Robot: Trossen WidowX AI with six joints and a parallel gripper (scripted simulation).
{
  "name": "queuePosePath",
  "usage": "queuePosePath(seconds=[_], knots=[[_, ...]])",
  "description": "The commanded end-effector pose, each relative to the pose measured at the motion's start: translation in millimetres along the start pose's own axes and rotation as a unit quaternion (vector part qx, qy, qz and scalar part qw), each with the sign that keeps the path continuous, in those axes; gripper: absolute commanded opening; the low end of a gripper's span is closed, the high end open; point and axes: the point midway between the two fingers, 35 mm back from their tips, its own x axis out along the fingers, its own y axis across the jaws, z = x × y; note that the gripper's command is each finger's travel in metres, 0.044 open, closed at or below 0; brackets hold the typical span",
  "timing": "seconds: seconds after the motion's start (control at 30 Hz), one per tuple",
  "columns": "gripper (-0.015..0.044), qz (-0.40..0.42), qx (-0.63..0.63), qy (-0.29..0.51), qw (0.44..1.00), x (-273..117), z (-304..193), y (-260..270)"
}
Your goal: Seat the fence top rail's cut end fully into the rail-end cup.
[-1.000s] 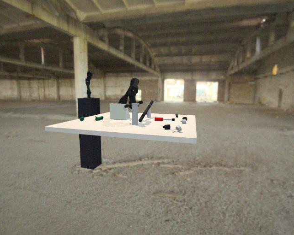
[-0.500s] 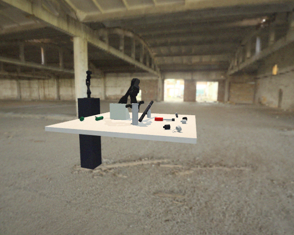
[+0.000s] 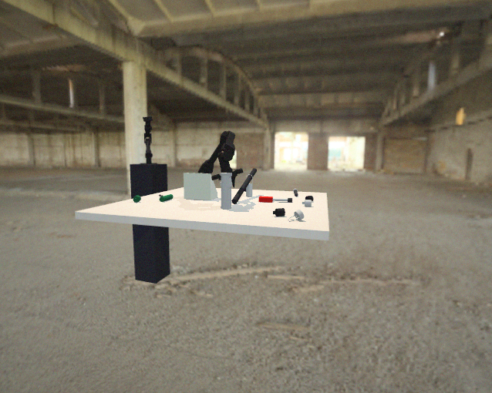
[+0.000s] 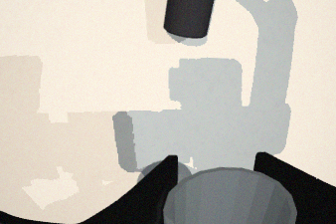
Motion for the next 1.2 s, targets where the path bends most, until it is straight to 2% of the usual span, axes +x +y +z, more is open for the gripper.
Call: queuePosePath(seconds=[0.0, 0.57, 1.17], knots=[[0.0, -0.001, 0.017, 0.005, 1.0, 1.1, -0.4, -3.6], [0.0, -0.001, 0.073, 0.02, 0.997, 3.9, -1.2, -14.1], [0.0, -0.001, 0.058, 0.016, 0.998, 2.5, -0.5, -11.6]])
